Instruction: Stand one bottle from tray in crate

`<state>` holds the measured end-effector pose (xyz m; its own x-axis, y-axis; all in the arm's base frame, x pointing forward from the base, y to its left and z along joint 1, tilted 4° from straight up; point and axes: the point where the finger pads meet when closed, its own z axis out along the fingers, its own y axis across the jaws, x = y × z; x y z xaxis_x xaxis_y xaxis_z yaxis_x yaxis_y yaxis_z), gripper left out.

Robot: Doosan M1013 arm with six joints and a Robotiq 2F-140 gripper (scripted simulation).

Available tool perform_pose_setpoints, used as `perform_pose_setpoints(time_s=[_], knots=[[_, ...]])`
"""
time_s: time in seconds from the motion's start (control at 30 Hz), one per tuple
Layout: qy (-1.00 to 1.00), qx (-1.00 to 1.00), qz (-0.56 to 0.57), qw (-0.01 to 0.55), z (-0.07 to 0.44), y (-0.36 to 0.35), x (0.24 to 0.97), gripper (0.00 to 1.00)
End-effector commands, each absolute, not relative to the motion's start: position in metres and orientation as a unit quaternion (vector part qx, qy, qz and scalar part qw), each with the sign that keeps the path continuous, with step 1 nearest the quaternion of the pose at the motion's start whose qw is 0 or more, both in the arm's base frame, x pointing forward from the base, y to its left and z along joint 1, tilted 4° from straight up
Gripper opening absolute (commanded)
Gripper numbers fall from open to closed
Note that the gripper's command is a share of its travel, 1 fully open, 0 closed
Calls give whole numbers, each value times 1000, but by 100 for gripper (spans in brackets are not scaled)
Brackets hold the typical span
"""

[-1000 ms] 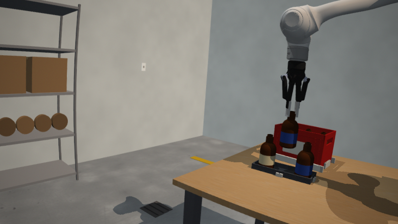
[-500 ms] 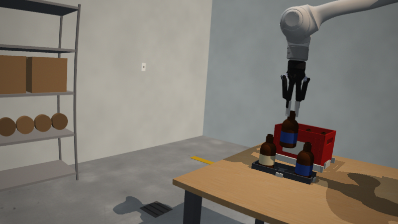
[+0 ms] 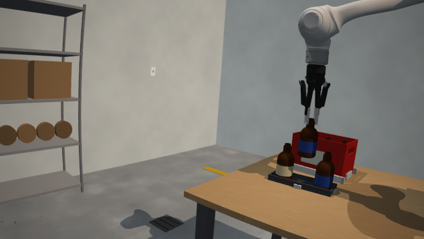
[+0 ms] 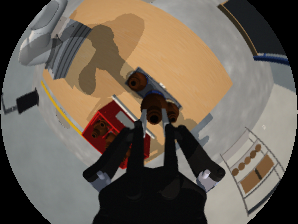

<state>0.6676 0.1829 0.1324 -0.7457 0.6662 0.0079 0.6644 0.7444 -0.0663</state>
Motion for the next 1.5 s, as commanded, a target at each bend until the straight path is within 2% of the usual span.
perform_pose_setpoints(time_s=[0.0, 1.47], knots=[[-934, -356, 29, 16, 133, 183, 668, 0], [-934, -356, 29, 16, 150, 184, 668, 0]])
